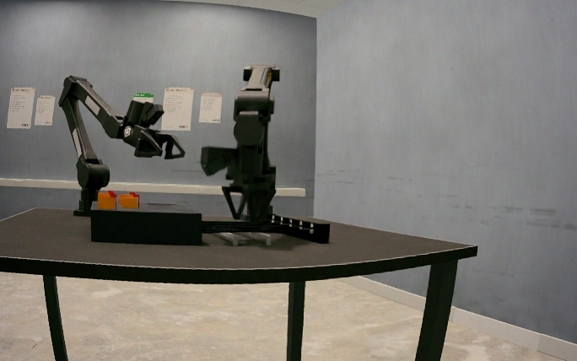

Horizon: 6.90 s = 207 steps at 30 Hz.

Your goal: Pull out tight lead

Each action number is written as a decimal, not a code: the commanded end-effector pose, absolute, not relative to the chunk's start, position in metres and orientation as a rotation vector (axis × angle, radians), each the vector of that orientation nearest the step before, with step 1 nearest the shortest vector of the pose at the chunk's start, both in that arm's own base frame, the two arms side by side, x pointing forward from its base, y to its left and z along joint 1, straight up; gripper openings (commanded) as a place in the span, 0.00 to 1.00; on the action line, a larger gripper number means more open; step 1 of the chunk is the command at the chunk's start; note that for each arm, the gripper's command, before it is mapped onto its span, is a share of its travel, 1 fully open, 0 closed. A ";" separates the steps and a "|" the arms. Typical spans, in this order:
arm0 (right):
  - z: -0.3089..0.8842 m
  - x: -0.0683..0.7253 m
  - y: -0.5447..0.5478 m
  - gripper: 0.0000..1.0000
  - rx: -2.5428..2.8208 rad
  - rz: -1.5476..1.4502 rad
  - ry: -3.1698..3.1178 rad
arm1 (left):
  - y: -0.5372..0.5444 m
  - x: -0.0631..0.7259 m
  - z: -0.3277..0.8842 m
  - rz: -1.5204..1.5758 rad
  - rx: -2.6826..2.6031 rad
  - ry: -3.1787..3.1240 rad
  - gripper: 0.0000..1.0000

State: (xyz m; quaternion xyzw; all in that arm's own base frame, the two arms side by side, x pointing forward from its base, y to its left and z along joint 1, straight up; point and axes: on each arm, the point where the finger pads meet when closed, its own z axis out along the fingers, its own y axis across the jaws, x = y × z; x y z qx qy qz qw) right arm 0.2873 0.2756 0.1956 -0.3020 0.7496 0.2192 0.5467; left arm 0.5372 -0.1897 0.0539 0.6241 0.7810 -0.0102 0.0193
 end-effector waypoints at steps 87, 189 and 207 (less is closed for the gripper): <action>0.204 0.280 0.278 1.00 -0.838 0.588 1.772 | -0.196 0.497 0.060 0.022 2.068 2.319 0.32; 0.204 0.280 0.278 1.00 -0.838 0.588 1.772 | -0.185 0.488 0.078 -0.019 1.677 2.510 1.00; 0.204 0.280 0.278 1.00 -0.838 0.588 1.772 | -0.195 0.476 0.162 -0.177 0.649 2.538 1.00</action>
